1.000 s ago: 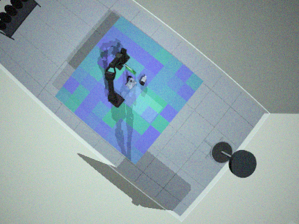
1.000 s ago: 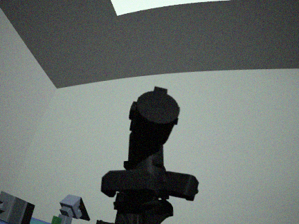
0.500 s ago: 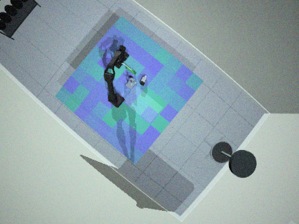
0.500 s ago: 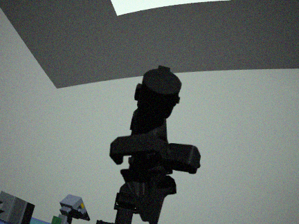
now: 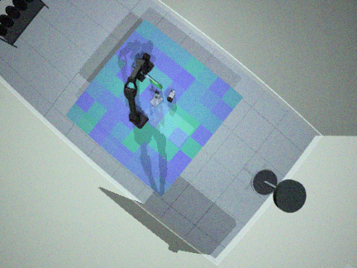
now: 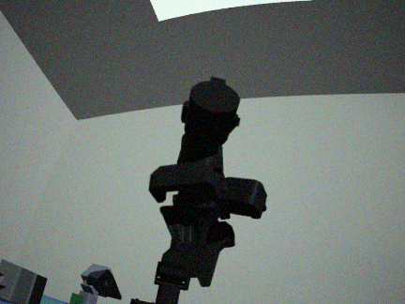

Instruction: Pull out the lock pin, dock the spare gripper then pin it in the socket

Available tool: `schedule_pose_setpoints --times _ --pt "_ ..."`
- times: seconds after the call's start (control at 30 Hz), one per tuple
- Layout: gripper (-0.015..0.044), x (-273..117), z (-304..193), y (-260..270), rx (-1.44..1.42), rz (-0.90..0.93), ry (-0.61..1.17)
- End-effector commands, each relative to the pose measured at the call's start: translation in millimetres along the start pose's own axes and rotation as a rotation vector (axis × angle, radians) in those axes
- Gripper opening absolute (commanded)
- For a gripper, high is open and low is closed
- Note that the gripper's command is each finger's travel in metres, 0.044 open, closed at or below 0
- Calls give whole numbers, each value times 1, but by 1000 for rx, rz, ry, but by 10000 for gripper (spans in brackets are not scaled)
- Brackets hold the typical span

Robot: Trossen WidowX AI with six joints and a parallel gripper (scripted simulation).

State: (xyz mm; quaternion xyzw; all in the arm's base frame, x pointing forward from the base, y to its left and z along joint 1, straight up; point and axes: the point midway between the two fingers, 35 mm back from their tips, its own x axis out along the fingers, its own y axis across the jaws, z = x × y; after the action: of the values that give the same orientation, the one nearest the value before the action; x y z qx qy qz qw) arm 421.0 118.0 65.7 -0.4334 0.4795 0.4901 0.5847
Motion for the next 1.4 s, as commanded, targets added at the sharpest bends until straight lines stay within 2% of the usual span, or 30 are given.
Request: schedule_pose_setpoints --times 0.0,0.03,0.1,0.37,0.47,0.63,1.37 --pt "200 -37 -33 -5 11 -8 22" --pt "180 -47 -42 -4 10 -4 29" --pt "180 -55 -49 -2 9 0 34" --pt "180 -55 -49 -2 9 0 34" --pt "180 -41 -51 -4 9 0 34" --pt "180 11 -59 -2 9 0 34" --pt "180 42 -64 -3 9 0 34"
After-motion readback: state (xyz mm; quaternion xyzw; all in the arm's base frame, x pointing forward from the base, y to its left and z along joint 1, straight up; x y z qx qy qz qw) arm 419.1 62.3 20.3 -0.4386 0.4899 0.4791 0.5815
